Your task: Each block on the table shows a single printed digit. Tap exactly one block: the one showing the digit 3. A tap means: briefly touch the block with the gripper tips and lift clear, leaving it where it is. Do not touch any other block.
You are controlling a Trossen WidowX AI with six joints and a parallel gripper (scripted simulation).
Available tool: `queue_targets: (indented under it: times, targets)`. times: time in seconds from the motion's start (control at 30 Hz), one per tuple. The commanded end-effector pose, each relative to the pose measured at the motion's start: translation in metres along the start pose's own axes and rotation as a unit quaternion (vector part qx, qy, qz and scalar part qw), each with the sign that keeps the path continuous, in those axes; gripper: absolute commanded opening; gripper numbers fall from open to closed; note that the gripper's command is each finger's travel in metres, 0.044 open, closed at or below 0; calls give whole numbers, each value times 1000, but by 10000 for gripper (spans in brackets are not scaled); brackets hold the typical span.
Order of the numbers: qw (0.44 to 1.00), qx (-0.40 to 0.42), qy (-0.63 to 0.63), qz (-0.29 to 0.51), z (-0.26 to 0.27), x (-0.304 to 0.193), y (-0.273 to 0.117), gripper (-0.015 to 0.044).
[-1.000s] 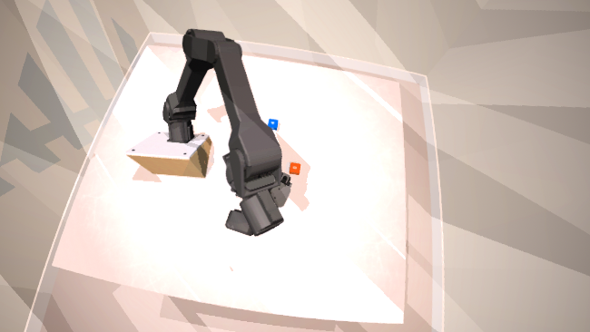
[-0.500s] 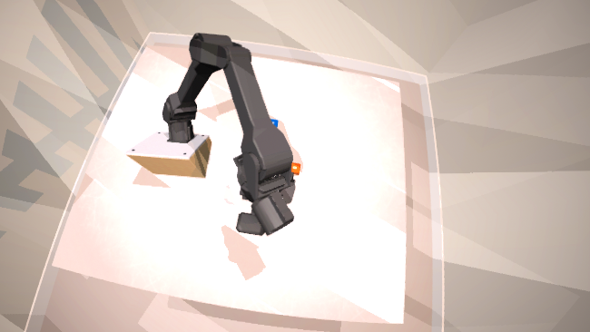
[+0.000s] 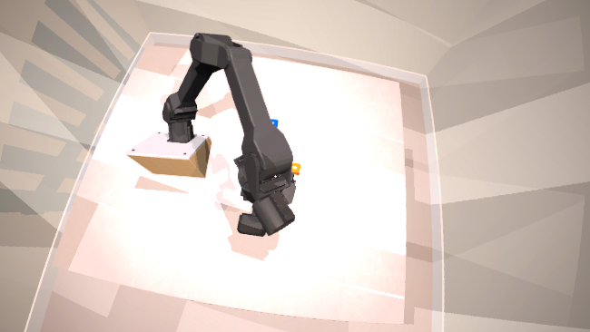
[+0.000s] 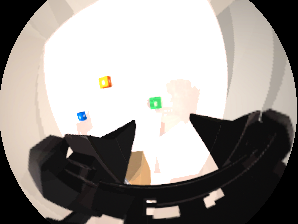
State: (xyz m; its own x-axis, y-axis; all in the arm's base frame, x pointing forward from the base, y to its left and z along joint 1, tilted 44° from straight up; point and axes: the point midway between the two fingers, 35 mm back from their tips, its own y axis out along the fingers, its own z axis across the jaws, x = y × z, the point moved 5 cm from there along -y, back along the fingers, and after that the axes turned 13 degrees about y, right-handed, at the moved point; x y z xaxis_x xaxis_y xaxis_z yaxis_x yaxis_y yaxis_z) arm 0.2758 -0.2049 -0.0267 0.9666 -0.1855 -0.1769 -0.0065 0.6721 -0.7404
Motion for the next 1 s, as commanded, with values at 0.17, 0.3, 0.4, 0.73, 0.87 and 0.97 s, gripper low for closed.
queue_targets:
  times: [0.17,0.3,0.4,0.73,0.87,0.97]
  targets:
    - [1000,4,1,6,2,-3,78,164]
    - [1000,4,1,6,2,-3,78,59]
    - [1000,4,1,6,2,-3,78,20]
    - [1000,4,1,6,2,-3,78,20]
    - [1000,4,1,6,2,-3,82,20]
    - [1000,4,1,6,3,-2,86,20]
